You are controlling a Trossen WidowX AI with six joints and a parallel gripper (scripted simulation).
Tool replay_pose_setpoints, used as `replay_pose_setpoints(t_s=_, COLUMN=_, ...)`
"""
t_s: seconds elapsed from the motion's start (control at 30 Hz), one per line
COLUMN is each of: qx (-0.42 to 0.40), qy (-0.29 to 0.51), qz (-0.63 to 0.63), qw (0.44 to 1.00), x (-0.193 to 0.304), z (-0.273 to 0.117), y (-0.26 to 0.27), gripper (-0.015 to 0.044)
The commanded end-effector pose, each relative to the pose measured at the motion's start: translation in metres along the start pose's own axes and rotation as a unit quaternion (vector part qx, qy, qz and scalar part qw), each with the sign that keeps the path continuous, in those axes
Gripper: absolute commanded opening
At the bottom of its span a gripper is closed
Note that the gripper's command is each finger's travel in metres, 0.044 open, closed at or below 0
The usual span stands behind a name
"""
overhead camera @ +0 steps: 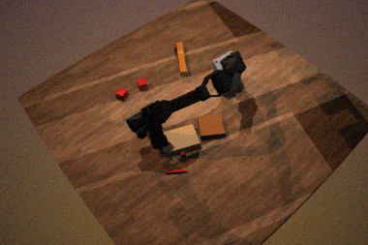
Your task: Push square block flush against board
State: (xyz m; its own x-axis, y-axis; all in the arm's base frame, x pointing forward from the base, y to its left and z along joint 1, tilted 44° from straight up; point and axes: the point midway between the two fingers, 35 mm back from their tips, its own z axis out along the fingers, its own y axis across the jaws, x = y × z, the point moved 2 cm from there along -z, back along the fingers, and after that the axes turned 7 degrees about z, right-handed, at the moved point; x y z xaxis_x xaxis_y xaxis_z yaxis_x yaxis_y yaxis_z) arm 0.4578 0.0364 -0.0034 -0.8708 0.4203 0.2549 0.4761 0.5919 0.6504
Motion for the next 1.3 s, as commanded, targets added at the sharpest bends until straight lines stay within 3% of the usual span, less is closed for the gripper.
replay_pose_setpoints(t_s=0.0, qx=0.002, qy=0.008, qz=0.005, qw=1.0, x=0.011, z=0.005, y=-0.001, gripper=0.0)
replay_pose_setpoints(t_s=1.27, qx=0.002, qy=0.009, qz=0.006, qw=1.0, x=0.065, z=0.004, y=0.0, gripper=0.0)
